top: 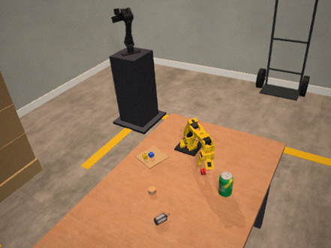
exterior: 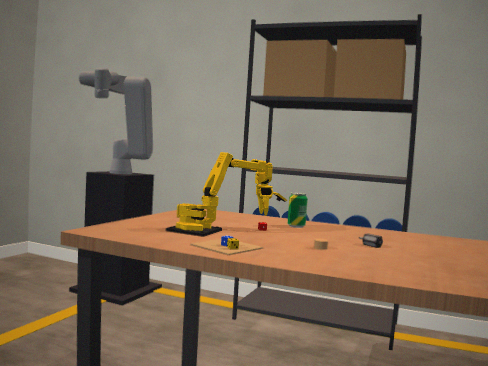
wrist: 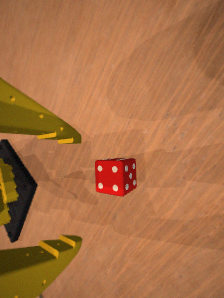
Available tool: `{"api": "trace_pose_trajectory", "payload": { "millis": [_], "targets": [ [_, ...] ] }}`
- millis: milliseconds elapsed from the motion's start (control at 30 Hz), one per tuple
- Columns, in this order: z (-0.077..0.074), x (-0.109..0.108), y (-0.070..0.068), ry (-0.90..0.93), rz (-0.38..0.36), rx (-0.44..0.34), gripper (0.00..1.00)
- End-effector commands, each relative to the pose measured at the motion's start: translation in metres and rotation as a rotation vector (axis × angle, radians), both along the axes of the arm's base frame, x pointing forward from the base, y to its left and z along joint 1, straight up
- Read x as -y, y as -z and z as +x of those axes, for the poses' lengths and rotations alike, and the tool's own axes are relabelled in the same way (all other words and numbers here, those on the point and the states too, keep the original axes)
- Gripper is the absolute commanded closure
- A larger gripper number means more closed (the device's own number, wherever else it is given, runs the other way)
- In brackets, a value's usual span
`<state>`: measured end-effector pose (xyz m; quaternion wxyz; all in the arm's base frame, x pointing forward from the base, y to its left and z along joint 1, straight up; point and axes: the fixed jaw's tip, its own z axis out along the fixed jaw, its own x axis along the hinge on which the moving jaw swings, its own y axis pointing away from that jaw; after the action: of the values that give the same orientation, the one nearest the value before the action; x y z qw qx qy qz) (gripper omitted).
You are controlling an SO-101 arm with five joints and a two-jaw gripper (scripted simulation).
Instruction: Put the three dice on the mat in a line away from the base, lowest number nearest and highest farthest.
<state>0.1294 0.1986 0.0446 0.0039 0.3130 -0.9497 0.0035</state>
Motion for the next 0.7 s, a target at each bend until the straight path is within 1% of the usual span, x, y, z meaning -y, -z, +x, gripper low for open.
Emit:
{"api": "trace_pose_trajectory", "payload": {
  "millis": [0,100,167,667],
  "targets": [
    [-0.002,0.0,0.007,0.003,-0.013,-0.01,0.69],
    [-0.002,-0.001,0.011,0.003,-0.013,-0.01,0.69],
    [-0.002,-0.001,0.011,0.003,-0.013,-0.01,0.69],
    [-0.002,0.0,0.037,0.003,-0.013,-0.01,0.69]
  ]
}}
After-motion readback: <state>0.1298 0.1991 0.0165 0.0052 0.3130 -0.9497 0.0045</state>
